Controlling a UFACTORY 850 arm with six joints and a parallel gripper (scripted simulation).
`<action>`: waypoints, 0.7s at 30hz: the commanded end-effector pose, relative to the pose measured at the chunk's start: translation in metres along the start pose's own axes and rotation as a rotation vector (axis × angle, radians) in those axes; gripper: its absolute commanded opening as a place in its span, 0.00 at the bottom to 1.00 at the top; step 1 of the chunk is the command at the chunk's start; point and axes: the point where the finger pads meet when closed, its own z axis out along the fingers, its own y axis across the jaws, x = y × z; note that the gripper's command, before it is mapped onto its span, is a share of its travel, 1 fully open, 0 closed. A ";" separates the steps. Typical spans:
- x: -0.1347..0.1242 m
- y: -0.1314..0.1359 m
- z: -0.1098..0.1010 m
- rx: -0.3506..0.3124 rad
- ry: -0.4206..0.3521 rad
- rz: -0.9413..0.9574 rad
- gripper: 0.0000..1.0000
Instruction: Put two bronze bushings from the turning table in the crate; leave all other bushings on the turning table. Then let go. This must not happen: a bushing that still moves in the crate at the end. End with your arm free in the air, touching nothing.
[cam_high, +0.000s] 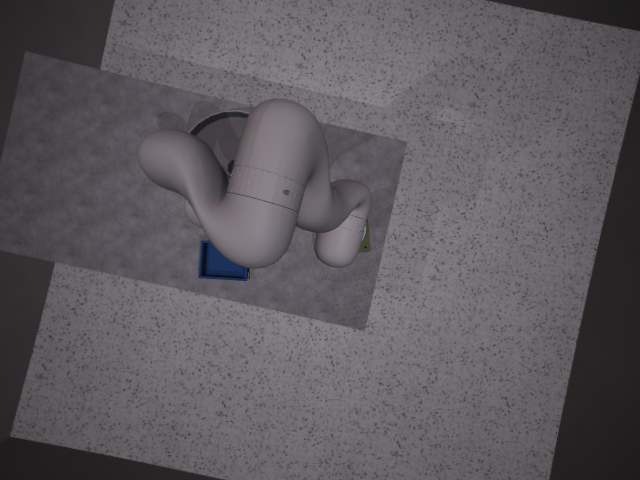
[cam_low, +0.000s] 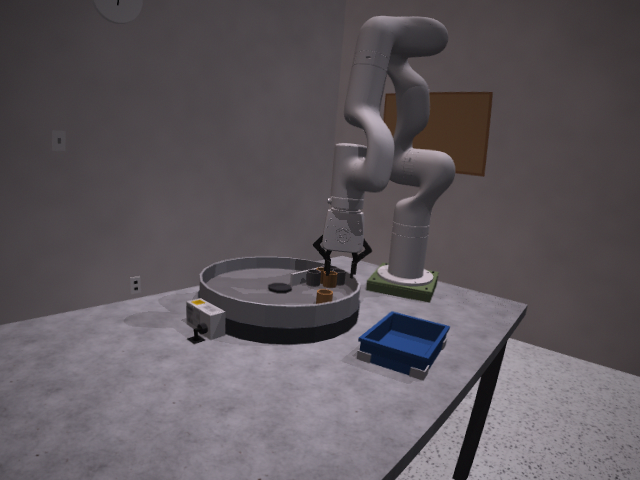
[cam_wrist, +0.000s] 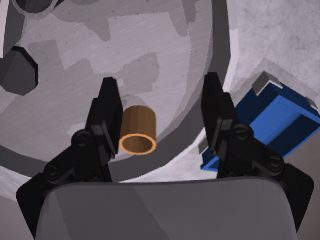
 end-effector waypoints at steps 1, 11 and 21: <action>-0.001 0.000 0.025 -0.001 -0.001 0.000 0.62; -0.001 0.000 0.034 -0.001 -0.001 0.000 0.62; -0.001 0.000 0.034 -0.001 -0.001 0.000 0.62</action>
